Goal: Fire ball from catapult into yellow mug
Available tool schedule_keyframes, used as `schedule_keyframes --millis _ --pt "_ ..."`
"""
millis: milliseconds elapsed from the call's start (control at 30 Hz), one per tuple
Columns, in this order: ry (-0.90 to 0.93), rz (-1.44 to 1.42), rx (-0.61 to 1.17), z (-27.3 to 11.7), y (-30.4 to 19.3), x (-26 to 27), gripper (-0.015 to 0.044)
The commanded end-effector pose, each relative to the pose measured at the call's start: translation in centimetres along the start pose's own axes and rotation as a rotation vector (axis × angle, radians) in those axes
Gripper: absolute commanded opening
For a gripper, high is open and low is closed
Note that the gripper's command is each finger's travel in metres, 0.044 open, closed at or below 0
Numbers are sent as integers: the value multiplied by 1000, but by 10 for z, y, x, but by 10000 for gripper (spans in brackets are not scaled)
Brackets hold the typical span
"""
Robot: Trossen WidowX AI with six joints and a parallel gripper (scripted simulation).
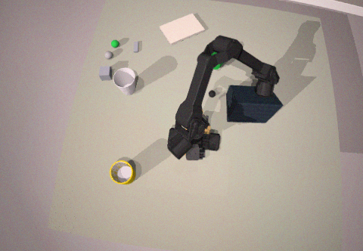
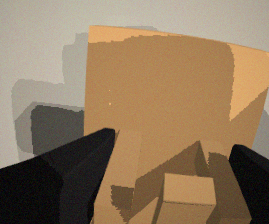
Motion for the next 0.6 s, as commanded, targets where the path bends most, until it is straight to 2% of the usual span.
schedule_keyframes --millis 0,567 --pt "-14 24 1 -4 1 -5 0" --pt "-14 24 2 20 1 -7 0"
Point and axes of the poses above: the point midway between the two fingers, 35 mm back from their tips, its own z axis out along the fingers, its own x axis across the jaws, y = z × x, the point moved 7 cm from there along -z, back along the fingers, and after that the axes turned 10 degrees about -z, right-handed, at the moved point
